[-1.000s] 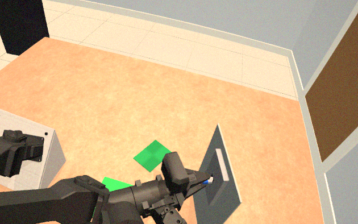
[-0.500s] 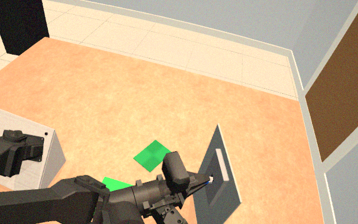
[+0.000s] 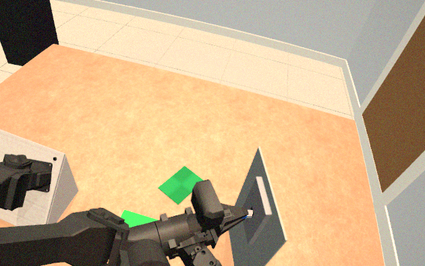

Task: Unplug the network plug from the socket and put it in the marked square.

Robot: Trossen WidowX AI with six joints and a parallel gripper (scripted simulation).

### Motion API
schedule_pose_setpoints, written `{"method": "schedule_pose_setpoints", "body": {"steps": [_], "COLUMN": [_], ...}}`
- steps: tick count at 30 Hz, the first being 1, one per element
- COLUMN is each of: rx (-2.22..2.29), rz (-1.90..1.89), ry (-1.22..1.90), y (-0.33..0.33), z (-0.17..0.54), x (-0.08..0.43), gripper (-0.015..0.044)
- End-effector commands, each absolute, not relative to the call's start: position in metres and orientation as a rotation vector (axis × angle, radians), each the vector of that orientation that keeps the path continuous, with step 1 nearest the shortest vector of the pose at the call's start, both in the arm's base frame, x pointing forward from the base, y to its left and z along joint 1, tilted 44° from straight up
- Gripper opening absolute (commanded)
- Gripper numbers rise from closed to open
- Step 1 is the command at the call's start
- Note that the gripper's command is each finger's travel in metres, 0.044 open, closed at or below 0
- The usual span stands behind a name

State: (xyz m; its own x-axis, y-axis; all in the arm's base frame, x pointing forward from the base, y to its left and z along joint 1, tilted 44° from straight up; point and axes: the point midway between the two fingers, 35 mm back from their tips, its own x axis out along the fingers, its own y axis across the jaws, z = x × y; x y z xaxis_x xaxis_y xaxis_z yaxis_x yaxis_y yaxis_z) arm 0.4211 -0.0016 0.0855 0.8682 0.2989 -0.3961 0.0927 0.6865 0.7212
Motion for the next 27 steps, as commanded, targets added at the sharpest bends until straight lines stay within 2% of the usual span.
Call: {"method": "schedule_pose_setpoints", "body": {"steps": [1, 27], "rx": [0.819, 0.819], "rz": [0.118, 0.118], "ry": [0.520, 0.521], "y": [-0.002, -0.004], "z": [0.086, 0.090], "x": [0.418, 0.403], "gripper": [0.0000, 0.0000]}}
